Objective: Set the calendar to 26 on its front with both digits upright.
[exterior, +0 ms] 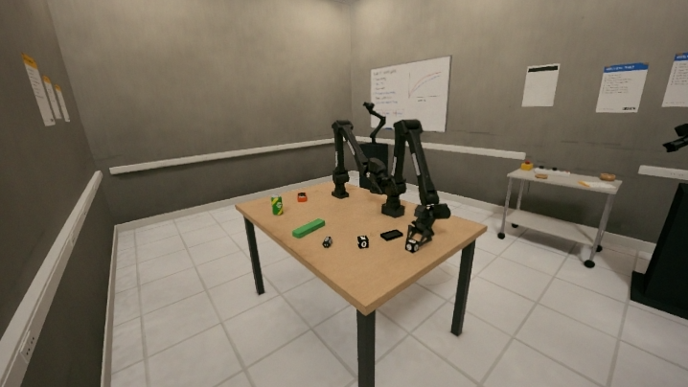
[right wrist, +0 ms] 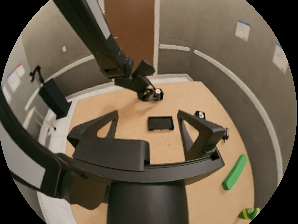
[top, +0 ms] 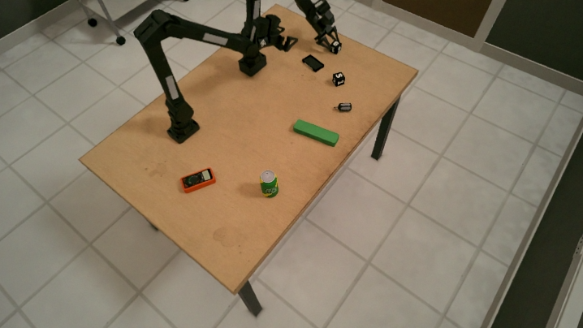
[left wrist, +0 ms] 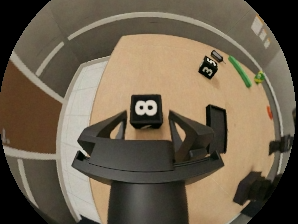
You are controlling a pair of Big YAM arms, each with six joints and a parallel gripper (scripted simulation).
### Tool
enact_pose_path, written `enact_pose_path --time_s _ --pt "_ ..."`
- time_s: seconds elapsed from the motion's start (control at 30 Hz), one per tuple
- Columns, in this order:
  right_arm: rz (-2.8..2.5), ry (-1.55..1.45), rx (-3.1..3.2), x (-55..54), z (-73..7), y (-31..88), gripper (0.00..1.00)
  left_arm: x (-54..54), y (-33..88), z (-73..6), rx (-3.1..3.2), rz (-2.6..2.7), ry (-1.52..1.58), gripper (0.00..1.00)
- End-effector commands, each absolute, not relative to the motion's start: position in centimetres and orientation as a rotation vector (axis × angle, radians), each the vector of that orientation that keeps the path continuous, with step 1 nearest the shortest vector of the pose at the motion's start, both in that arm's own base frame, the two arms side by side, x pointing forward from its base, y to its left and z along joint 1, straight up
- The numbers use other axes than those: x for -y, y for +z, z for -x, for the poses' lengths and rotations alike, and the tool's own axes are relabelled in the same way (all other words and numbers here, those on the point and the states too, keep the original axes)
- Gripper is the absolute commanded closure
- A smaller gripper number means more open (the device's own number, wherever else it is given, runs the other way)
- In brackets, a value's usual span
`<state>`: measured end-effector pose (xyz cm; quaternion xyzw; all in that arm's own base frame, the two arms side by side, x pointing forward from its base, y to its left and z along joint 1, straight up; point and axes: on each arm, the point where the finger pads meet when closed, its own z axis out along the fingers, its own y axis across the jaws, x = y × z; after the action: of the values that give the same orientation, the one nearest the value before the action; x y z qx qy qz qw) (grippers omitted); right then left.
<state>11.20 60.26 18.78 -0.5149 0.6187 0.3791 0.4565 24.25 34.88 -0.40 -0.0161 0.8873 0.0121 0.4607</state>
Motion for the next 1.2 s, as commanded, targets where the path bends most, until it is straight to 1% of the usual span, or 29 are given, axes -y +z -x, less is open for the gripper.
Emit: enact_pose_path --time_s 0.0,0.23,0.6,0.63,0.7,0.73,0.8,0.83,0.9,1.07,1.17 --pt "1.244 0.946 -1.506 -61.3 -11.8 20.4 0.0 -35.0 -1.1 -24.8 -2.182 0.05 0.02 0.31" --pt "1.244 0.946 -1.506 -61.3 -11.8 20.4 0.0 -35.6 -1.4 -25.9 -2.178 0.043 0.033 0.31" --pt "1.244 0.946 -1.506 -61.3 -11.8 20.4 0.0 -35.9 -1.4 -25.5 -2.176 0.048 0.042 0.31" --pt "1.244 0.946 -1.506 -61.3 -11.8 20.4 0.0 -35.9 -1.4 -25.5 -2.176 0.047 0.042 0.4" --pt "1.244 0.946 -1.506 -61.3 -11.8 20.4 0.0 -35.9 -1.4 -25.5 -2.176 0.047 0.042 0.4" --pt "1.244 0.946 -1.506 -61.3 -11.8 20.4 0.0 -35.9 -1.4 -25.5 -2.176 0.047 0.042 0.44" --pt "1.244 0.946 -1.506 -61.3 -11.8 20.4 0.0 -35.9 -1.4 -25.5 -2.176 0.047 0.042 0.44" --pt "1.244 0.946 -1.506 -61.3 -11.8 20.4 0.0 -35.2 -1.1 -25.3 -2.178 0.047 0.035 0.48" --pt "1.244 0.946 -1.506 -61.3 -11.8 20.4 0.0 -35.2 -1.1 -25.3 -2.178 0.047 0.035 0.48" --pt "1.244 0.946 -1.506 -61.3 -11.8 20.4 0.0 -35.2 -1.1 -25.3 -2.178 0.047 0.035 0.55" --pt "1.244 0.946 -1.506 -61.3 -11.8 20.4 0.0 -35.2 -1.1 -25.3 -2.178 0.047 0.035 0.57"
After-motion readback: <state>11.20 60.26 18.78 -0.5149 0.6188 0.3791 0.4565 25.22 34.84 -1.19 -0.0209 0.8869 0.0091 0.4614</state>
